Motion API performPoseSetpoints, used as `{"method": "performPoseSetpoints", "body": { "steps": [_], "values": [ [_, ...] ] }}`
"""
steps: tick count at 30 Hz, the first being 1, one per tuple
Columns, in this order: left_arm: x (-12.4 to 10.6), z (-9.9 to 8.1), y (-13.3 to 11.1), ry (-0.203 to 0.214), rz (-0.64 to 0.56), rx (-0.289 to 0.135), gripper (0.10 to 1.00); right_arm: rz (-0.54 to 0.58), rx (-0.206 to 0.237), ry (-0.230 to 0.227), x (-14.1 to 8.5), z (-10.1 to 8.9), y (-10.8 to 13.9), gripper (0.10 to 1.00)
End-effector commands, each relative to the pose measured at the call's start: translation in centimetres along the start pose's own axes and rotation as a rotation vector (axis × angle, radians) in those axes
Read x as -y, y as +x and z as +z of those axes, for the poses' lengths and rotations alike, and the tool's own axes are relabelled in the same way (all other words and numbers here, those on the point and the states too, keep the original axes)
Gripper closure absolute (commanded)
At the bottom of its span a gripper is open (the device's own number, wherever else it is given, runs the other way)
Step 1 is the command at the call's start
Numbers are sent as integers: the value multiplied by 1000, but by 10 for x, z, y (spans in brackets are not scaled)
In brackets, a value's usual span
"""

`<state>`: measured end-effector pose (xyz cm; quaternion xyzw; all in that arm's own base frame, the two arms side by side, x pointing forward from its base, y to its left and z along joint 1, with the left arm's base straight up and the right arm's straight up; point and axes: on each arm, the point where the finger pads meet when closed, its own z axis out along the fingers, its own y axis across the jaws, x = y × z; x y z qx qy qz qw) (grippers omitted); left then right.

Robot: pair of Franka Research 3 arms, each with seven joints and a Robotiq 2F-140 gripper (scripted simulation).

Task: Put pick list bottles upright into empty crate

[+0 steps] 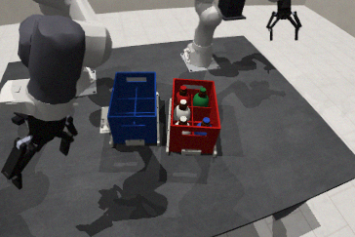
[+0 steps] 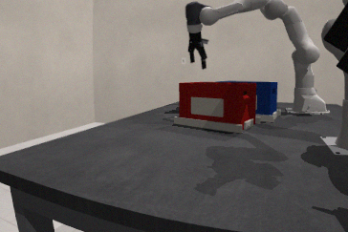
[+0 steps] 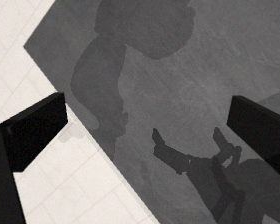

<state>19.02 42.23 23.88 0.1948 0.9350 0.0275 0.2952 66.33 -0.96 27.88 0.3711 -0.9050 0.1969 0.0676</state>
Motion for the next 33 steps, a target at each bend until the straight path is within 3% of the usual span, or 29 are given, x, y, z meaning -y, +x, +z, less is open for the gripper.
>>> {"method": "performPoseSetpoints", "body": {
  "steps": [1,10,16,25,27,33],
  "values": [
    [0,0,0,0,0,0,98,-14,-11,-9,3,-19,10,98],
    [0,0,0,0,0,0,98,-4,-11,-10,3,-21,13,98],
    [0,0,0,0,0,0,98,42,-11,-14,6,-30,27,98],
    [0,0,0,0,0,0,98,205,-7,-34,14,-60,79,98],
    [0,0,0,0,0,0,98,205,-7,-34,14,-60,79,98],
    [0,0,0,0,0,0,98,370,0,-64,15,-86,132,98]
  ]
}}
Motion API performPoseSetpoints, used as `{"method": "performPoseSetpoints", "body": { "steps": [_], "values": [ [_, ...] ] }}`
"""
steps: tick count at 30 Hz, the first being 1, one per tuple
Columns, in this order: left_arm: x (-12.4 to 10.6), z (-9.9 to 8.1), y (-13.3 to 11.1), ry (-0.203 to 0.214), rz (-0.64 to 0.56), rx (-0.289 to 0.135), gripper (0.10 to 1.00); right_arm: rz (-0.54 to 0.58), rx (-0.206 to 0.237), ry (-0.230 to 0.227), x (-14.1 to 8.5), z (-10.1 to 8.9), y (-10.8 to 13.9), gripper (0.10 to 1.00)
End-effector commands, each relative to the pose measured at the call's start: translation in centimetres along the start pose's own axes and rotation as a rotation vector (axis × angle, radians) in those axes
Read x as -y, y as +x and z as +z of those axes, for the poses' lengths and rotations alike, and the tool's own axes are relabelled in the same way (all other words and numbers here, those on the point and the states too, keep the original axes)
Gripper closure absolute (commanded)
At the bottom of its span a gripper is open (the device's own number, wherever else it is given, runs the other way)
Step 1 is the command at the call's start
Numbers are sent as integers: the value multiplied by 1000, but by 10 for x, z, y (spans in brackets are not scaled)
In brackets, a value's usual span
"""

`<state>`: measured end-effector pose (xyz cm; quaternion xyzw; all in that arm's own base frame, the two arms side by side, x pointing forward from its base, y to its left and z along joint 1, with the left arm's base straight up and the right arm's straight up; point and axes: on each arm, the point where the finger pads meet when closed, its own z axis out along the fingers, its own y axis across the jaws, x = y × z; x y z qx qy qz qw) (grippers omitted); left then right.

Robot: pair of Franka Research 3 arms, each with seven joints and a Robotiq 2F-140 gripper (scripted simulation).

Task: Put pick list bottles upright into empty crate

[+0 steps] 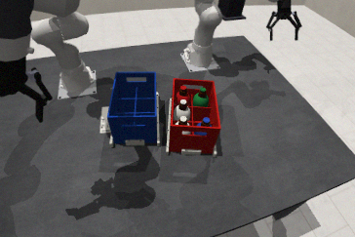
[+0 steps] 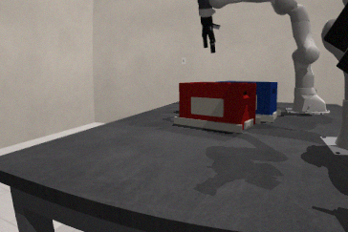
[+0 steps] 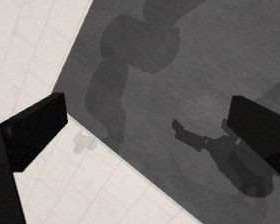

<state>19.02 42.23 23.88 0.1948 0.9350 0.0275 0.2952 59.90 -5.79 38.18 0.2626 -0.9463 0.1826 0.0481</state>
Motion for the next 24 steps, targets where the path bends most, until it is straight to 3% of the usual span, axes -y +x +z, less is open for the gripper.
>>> {"method": "performPoseSetpoints", "body": {
  "steps": [1,9,11,24],
  "values": [
    [0,0,0,0,0,0,98,167,-7,-26,5,-15,37,98],
    [0,0,0,0,0,0,98,423,6,-98,11,-47,121,98],
    [0,0,0,0,0,0,98,423,6,-98,11,-47,121,98],
    [0,0,0,0,0,0,98,783,17,-260,-7,-72,243,98]
  ]
}}
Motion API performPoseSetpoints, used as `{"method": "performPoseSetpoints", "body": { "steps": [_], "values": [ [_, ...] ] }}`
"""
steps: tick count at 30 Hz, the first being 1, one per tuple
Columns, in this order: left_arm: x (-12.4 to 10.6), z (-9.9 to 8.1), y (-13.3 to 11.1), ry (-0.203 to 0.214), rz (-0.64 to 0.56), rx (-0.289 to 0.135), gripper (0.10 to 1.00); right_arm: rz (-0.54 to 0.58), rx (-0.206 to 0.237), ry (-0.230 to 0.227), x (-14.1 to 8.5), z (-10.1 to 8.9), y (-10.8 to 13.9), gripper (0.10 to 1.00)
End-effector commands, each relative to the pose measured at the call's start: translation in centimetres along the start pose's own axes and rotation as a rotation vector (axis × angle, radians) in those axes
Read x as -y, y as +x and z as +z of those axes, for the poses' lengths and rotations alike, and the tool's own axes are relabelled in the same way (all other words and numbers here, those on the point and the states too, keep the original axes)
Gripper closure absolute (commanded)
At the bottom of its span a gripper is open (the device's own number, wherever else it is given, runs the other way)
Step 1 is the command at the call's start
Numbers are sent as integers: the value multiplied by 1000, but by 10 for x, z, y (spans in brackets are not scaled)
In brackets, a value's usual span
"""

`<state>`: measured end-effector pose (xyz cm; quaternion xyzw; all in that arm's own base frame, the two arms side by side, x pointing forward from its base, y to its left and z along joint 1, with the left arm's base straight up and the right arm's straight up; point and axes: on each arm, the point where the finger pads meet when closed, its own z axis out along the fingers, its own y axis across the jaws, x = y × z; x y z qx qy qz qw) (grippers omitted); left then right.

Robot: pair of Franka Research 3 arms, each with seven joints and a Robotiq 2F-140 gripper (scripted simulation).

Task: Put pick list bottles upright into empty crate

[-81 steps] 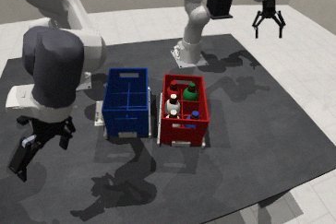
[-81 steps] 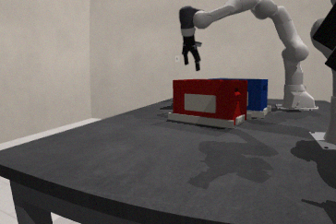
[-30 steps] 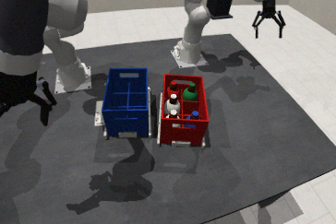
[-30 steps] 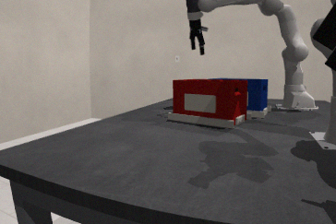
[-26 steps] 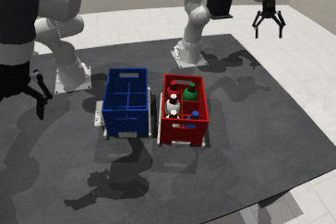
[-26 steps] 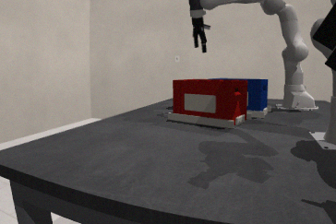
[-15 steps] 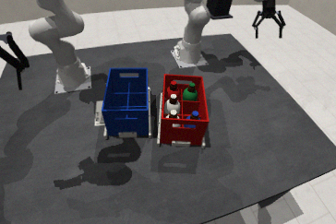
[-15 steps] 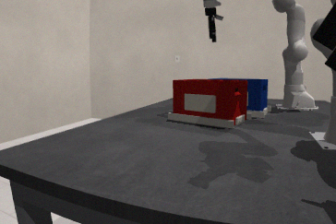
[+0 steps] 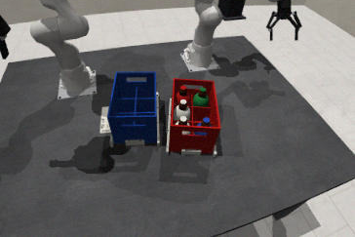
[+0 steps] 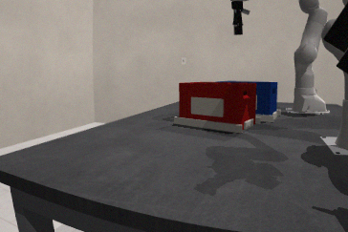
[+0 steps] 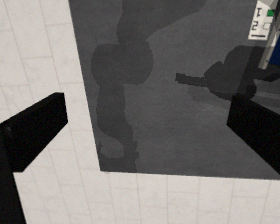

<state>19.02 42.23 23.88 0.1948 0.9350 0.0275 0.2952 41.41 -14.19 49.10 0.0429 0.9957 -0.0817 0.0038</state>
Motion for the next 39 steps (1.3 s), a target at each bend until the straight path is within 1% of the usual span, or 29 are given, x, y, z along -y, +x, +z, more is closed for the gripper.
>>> {"method": "performPoseSetpoints", "body": {
  "steps": [1,2,4,11,17,31,33,36,38,39],
  "values": [
    [0,0,0,0,0,0,98,183,-23,-45,5,-2,34,98],
    [0,0,0,0,0,0,98,203,-25,-56,7,-3,41,98],
    [0,0,0,0,0,0,98,203,-25,-56,7,-3,41,98],
    [0,0,0,0,0,0,98,307,-35,-119,16,-6,77,98],
    [0,0,0,0,0,0,98,352,-42,-148,20,-6,93,98],
    [0,0,0,0,0,0,98,372,-44,-158,23,-6,99,98],
    [0,0,0,0,0,0,98,388,-46,-157,28,-5,101,98],
    [0,0,0,0,0,0,98,438,-50,-156,44,-3,108,98],
    [0,0,0,0,0,0,98,438,-50,-156,44,-3,108,98],
    [0,0,0,0,0,0,98,461,-52,-156,51,-2,112,98]
  ]
}}
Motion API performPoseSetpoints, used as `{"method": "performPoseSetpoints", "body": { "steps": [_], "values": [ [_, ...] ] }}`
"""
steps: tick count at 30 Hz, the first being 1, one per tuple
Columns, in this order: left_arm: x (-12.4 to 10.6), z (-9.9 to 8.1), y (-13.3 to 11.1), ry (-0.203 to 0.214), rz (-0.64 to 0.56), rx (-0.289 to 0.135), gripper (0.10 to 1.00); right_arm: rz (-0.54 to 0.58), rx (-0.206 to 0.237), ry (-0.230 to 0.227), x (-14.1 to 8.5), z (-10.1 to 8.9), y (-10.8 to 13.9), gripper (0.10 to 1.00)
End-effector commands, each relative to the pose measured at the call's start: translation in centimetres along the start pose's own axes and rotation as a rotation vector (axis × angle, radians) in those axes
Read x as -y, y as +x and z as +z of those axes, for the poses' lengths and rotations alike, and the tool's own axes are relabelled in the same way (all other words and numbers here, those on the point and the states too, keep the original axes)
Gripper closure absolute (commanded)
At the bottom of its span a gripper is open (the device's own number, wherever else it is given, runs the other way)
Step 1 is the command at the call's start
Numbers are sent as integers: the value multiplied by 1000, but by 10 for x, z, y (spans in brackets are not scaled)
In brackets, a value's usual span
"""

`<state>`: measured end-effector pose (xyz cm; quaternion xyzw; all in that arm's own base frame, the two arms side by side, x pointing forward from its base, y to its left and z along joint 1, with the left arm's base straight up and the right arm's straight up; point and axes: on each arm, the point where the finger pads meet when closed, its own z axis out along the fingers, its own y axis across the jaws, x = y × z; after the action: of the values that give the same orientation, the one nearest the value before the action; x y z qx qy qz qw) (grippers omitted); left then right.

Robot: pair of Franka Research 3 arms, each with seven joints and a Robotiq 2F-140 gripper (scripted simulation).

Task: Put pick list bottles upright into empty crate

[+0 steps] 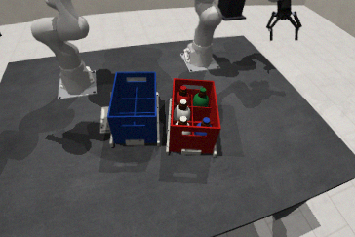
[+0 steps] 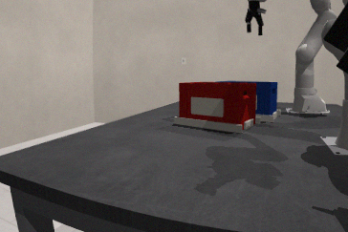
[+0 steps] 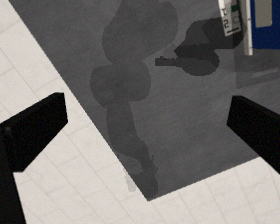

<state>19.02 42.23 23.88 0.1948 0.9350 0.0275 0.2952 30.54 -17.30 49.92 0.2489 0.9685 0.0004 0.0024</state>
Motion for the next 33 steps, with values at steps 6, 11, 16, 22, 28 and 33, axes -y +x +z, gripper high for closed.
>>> {"method": "performPoseSetpoints", "body": {
  "steps": [6,11,16,22,28,33],
  "values": [
    [0,0,0,0,0,0,98,215,-4,3,70,0,10,98],
    [0,0,0,0,0,0,98,328,-4,4,108,0,20,98],
    [0,0,0,0,0,0,98,358,-3,4,118,0,24,98],
    [0,0,0,0,0,0,98,363,-3,4,120,0,24,98],
    [0,0,0,0,0,0,98,363,-3,4,120,0,24,98],
    [-2,-8,-5,0,0,0,656,363,-3,4,120,0,24,98]
  ]
}}
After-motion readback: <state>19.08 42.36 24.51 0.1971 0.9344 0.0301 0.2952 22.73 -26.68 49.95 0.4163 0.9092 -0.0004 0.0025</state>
